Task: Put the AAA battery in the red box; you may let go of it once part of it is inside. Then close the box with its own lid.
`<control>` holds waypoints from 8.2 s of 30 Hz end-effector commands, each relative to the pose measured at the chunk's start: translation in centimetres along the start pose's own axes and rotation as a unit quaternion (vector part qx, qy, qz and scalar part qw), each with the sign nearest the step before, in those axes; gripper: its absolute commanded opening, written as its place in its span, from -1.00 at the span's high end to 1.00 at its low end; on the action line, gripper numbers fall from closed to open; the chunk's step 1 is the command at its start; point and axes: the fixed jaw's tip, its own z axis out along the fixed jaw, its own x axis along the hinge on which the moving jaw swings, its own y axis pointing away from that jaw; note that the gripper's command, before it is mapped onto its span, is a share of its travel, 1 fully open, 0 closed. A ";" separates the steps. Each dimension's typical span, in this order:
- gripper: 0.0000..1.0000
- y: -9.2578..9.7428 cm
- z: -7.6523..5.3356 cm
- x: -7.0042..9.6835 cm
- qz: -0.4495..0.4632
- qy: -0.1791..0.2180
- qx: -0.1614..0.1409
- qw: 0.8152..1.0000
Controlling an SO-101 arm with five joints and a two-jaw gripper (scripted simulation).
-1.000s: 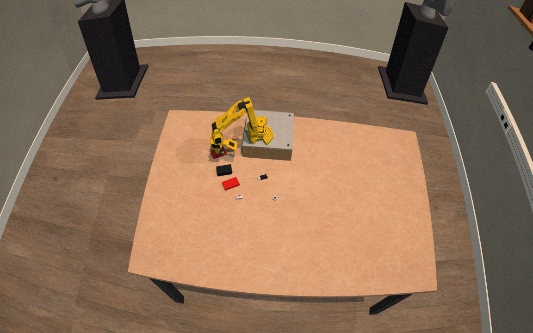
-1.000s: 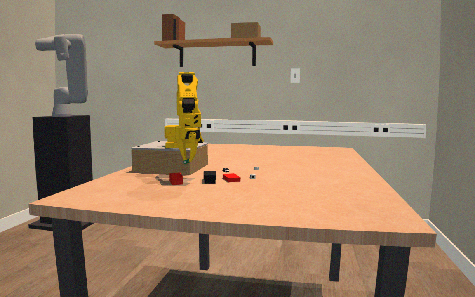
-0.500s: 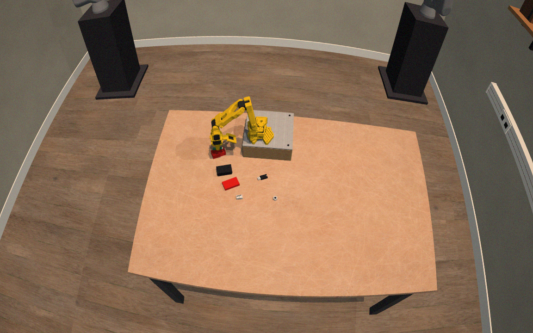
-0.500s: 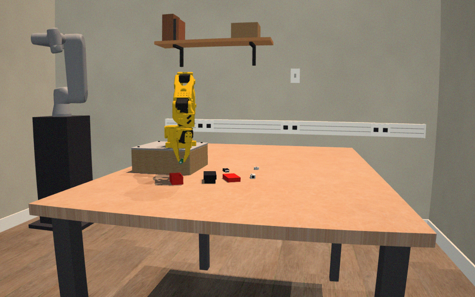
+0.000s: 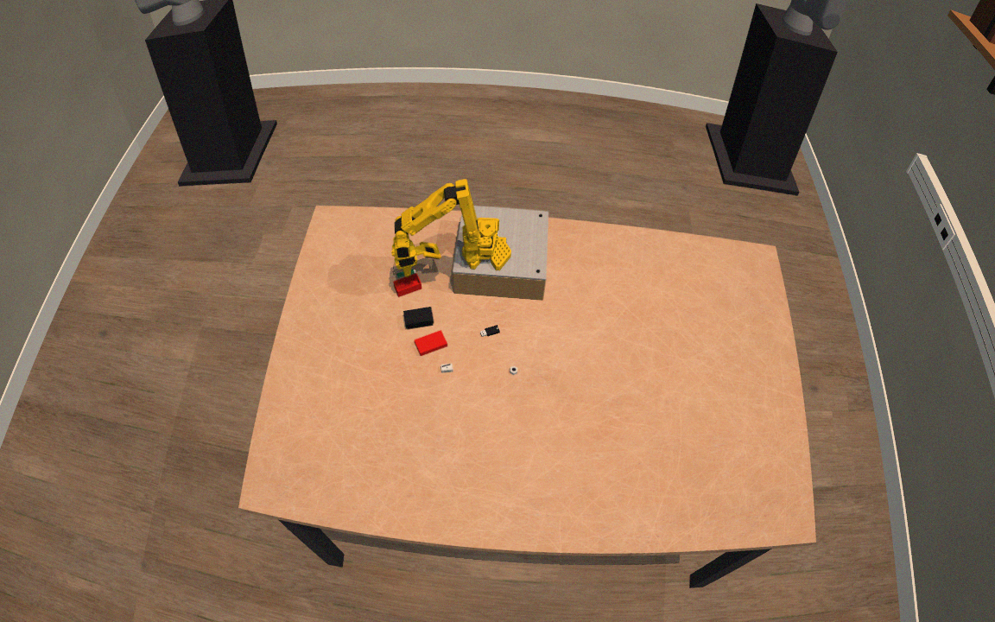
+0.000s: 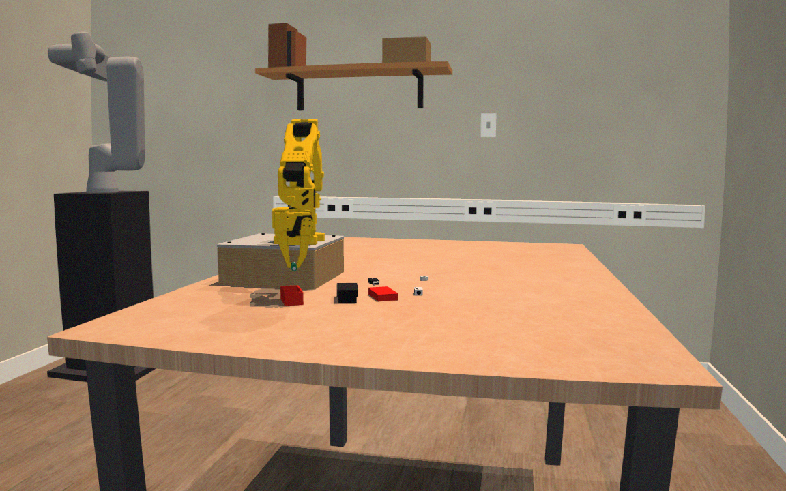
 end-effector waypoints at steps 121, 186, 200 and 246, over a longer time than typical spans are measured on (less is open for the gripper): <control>0.95 0.4 -0.2 -0.1 -0.053 0.002 0.000 0.999; 0.95 0.3 0.5 0.2 -0.053 0.002 0.000 0.999; 0.95 0.3 2.2 0.2 -0.053 0.002 0.000 0.999; 0.95 0.5 3.8 -0.3 -0.053 0.002 0.000 0.999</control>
